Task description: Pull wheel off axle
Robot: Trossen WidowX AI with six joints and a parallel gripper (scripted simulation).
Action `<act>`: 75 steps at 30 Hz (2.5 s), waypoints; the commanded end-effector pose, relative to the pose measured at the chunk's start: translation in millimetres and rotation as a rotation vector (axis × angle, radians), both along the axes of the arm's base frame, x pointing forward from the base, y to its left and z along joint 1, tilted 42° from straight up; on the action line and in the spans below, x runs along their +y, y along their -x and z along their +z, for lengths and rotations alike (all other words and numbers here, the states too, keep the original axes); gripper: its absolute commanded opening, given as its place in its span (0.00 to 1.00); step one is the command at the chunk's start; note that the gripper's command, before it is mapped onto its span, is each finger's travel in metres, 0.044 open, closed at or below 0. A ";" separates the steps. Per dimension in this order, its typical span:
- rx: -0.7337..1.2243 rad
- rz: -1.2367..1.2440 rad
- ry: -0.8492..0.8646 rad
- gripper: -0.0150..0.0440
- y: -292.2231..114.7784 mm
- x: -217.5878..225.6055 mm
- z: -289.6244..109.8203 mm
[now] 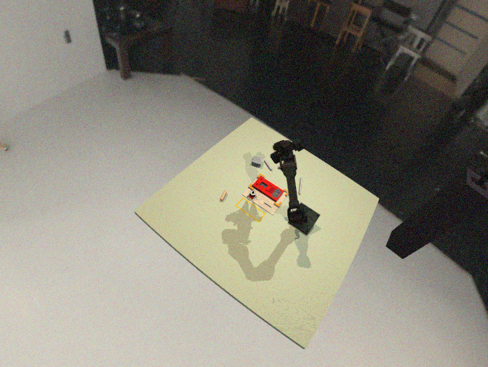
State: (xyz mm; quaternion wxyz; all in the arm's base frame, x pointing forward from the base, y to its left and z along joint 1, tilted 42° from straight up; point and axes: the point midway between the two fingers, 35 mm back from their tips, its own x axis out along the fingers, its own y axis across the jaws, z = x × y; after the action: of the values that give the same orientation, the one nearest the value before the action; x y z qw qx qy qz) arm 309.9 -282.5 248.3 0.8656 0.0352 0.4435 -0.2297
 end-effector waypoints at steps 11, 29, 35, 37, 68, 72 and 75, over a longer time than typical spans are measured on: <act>0.166 0.312 -0.366 0.76 -49.0 106.4 -82.8; 0.488 0.668 -0.952 0.76 -49.0 286.9 -158.0; 0.489 0.668 -0.953 0.76 -45.1 288.7 -156.2; 0.489 0.668 -0.952 0.76 -45.3 290.5 -158.4; 0.493 0.675 -0.951 0.41 -43.0 335.9 -211.0; 0.493 0.675 -0.951 0.25 -43.1 335.2 -210.3; 0.493 0.675 -0.951 0.25 -43.2 334.6 -209.5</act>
State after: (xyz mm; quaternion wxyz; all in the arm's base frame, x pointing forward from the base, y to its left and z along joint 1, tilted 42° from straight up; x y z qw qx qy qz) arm 353.1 53.4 37.8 0.6521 0.2215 0.6705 0.2760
